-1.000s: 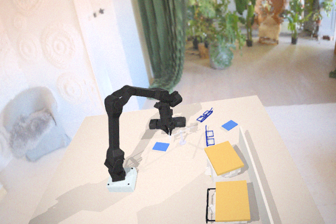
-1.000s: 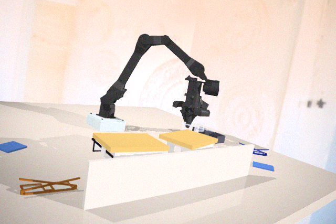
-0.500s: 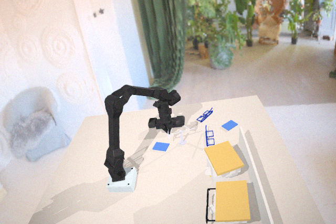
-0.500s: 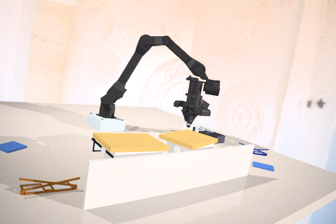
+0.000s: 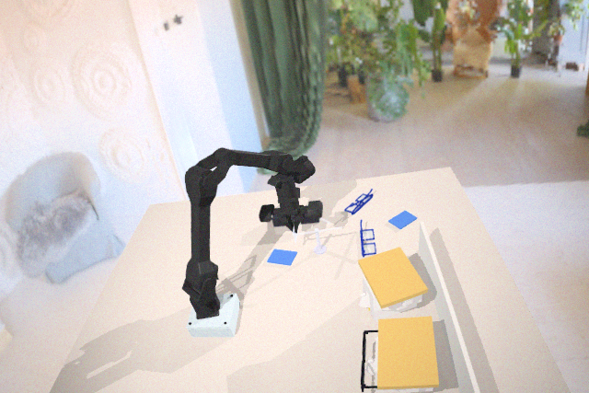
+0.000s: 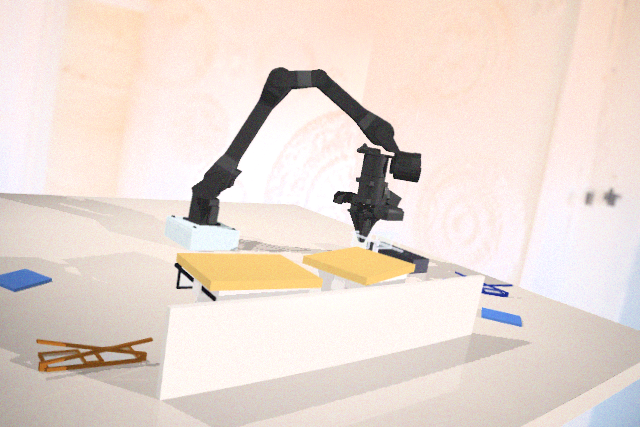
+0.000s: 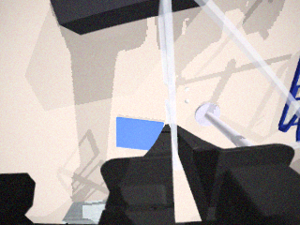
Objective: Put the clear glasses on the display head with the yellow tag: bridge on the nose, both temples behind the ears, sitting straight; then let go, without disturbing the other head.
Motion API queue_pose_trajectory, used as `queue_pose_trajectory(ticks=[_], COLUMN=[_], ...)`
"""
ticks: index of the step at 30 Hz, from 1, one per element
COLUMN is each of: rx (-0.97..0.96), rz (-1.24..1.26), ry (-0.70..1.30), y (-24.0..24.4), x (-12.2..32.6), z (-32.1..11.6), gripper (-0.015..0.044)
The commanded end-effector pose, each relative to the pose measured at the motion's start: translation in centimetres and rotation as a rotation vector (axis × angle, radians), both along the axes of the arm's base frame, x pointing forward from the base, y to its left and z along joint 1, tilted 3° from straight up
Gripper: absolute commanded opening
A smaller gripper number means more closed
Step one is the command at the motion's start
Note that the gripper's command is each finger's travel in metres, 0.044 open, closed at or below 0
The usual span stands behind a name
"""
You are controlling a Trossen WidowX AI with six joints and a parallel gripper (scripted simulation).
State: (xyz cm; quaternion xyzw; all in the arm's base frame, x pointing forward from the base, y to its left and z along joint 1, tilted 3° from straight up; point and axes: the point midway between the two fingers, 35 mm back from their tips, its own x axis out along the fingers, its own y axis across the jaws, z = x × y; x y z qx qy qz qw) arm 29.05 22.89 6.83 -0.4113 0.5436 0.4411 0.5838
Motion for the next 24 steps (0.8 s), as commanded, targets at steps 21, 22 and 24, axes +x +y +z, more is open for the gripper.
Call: queue_pose_trajectory(ticks=[21,22,24], rx=[-0.005,-0.005,-0.005], rz=[0.001,0.001,0.001], ry=[0.005,0.005,0.005], y=[0.8,0.8,0.8], x=[0.01,0.01,0.01], z=[-0.23,-0.23,-0.23], gripper=[0.0,0.0,0.0])
